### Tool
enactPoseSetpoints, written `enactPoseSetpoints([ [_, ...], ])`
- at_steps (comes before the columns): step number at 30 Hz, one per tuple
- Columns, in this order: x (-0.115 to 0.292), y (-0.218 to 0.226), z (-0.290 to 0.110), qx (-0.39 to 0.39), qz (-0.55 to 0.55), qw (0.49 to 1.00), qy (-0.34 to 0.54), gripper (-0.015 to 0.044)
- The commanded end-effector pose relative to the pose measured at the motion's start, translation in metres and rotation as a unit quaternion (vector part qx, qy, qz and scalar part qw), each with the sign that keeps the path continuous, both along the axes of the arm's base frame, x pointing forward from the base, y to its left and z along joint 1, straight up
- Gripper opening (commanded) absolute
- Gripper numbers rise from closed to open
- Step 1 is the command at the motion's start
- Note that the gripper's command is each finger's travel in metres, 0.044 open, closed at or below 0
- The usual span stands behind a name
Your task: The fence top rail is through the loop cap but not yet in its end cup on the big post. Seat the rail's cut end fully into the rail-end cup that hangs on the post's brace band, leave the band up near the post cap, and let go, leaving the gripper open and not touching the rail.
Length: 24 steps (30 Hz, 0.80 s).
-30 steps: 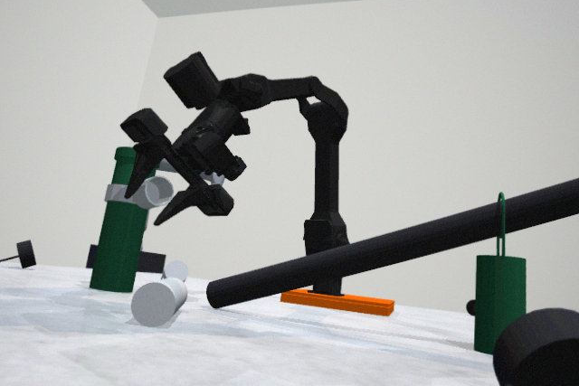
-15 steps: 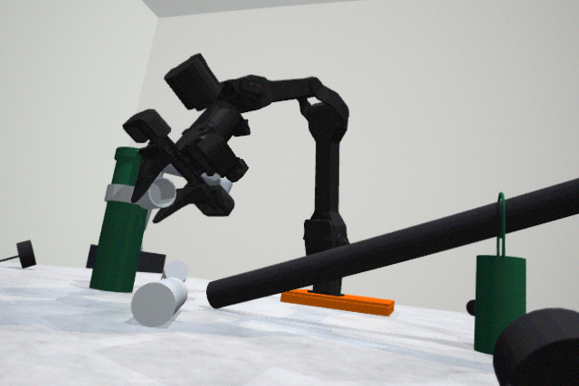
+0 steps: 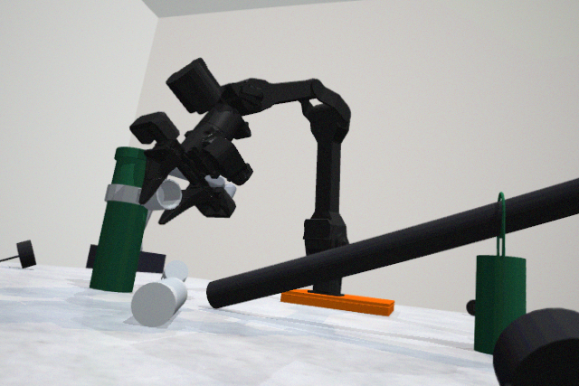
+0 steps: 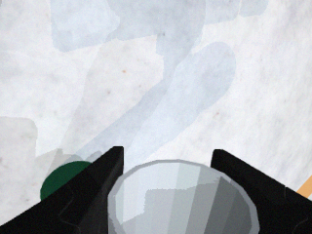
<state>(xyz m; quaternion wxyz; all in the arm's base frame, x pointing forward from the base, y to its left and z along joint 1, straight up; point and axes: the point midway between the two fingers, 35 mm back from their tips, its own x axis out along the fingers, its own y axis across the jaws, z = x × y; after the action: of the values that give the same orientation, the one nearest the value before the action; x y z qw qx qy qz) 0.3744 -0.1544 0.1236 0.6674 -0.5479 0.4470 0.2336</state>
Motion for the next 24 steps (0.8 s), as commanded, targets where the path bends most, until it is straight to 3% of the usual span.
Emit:
enactPoseSetpoints([
  [1,-0.004,0.001,-0.002,0.0,0.021,1.0,0.001,0.0],
  [24,-0.018,0.004,-0.003,-0.002,0.096,0.995,0.003,0.0],
])
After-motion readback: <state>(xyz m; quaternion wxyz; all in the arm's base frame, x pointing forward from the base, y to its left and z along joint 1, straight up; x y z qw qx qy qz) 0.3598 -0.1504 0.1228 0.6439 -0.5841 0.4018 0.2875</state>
